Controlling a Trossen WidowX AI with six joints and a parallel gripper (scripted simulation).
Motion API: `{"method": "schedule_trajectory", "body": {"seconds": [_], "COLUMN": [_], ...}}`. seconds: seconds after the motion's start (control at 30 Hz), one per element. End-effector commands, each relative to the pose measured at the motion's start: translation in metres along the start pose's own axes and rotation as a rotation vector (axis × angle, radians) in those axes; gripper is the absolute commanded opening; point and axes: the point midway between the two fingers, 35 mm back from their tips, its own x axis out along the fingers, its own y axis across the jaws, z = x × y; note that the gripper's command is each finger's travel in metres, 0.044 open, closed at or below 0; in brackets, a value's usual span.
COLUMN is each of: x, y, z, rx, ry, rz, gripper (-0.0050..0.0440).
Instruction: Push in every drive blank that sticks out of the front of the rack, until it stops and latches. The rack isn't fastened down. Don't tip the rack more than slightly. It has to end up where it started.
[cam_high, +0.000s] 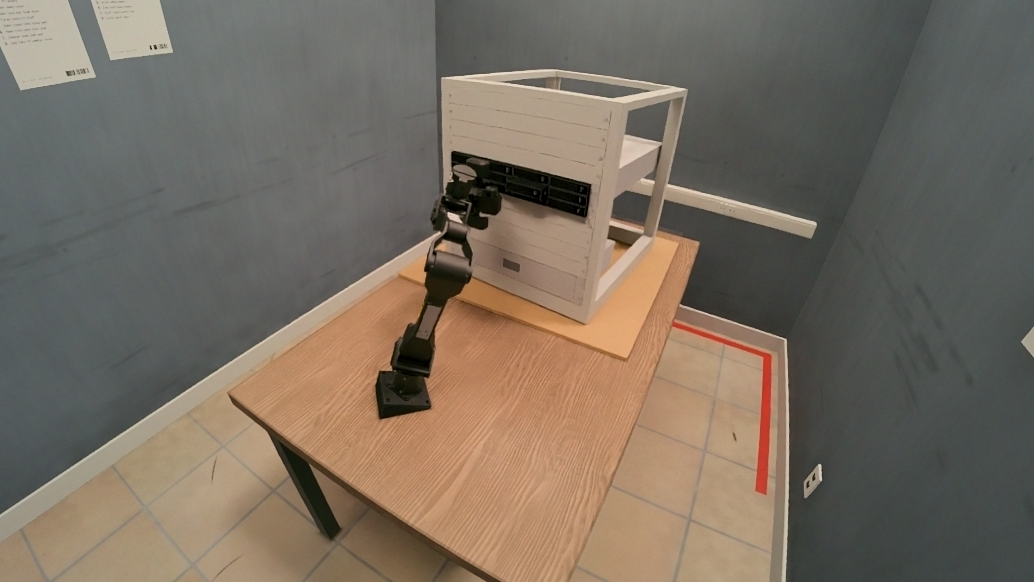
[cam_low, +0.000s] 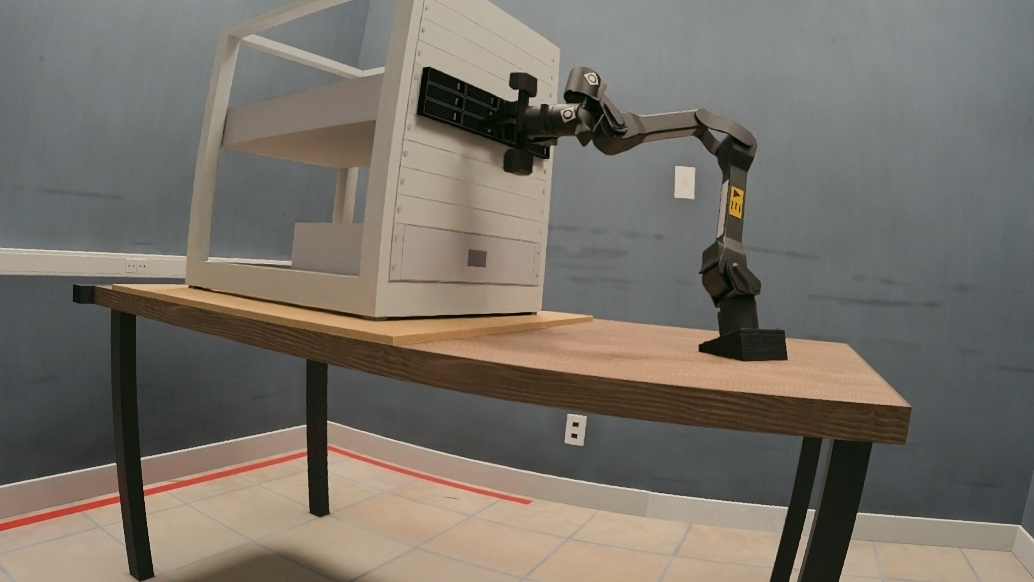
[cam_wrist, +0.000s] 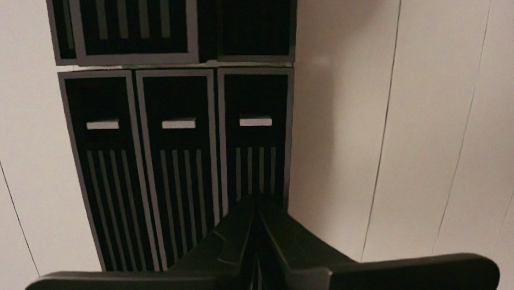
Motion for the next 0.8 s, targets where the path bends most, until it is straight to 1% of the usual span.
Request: {"method": "schedule_trajectory", "body": {"seconds": [0.0,0.33,0.43,0.57,0.63,0.7,0.77], "x": [0.004,0.001,-0.012,-0.04,-0.05,-0.055,-0.055], "y": [0.009,0.009,0.009,0.008,0.008,0.008,0.008], "z": [0.003,0.003,0.003,0.003,0.003,0.003,0.003], "rx": [0.013,0.013,0.013,0.013,0.013,0.013,0.013], "ry": [-0.004,-0.004,-0.004,-0.004,-0.004,-0.004,-0.004], "rz": [0.018,0.018,0.018,0.018,0.018,0.018,0.018], "gripper": [-0.005,-0.005,-0.005,-0.005,-0.005,-0.005,-0.005]}}
